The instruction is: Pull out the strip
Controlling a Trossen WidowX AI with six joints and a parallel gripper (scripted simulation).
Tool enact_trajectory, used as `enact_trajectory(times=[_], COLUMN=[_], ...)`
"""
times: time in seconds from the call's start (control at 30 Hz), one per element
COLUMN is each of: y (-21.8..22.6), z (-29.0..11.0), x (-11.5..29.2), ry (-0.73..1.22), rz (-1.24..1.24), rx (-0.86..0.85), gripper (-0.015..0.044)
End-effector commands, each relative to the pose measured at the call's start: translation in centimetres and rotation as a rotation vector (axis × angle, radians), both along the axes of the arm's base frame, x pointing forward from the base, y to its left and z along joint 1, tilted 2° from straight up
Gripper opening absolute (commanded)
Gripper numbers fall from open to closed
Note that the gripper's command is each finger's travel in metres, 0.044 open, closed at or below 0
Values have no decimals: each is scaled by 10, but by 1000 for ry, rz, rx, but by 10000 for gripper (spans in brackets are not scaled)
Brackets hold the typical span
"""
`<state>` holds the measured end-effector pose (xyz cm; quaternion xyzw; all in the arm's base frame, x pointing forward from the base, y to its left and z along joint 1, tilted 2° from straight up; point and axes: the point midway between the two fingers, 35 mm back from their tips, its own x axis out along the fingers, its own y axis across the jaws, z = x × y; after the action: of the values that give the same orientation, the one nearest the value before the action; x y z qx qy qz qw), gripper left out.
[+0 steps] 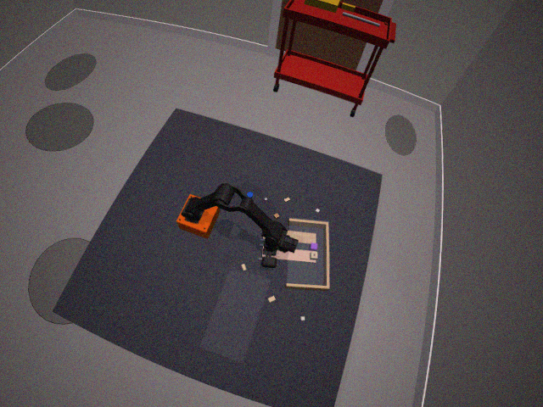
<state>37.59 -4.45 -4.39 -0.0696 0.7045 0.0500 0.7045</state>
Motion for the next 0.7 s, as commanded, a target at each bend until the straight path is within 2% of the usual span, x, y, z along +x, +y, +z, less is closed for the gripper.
enact_trajectory(times=[0.0, 0.67], y=[1, 0], z=[-2, -4], x=[0, 2], ry=[1, 0], rz=[-1, -1], rx=[4, 4], gripper=[0, 0])
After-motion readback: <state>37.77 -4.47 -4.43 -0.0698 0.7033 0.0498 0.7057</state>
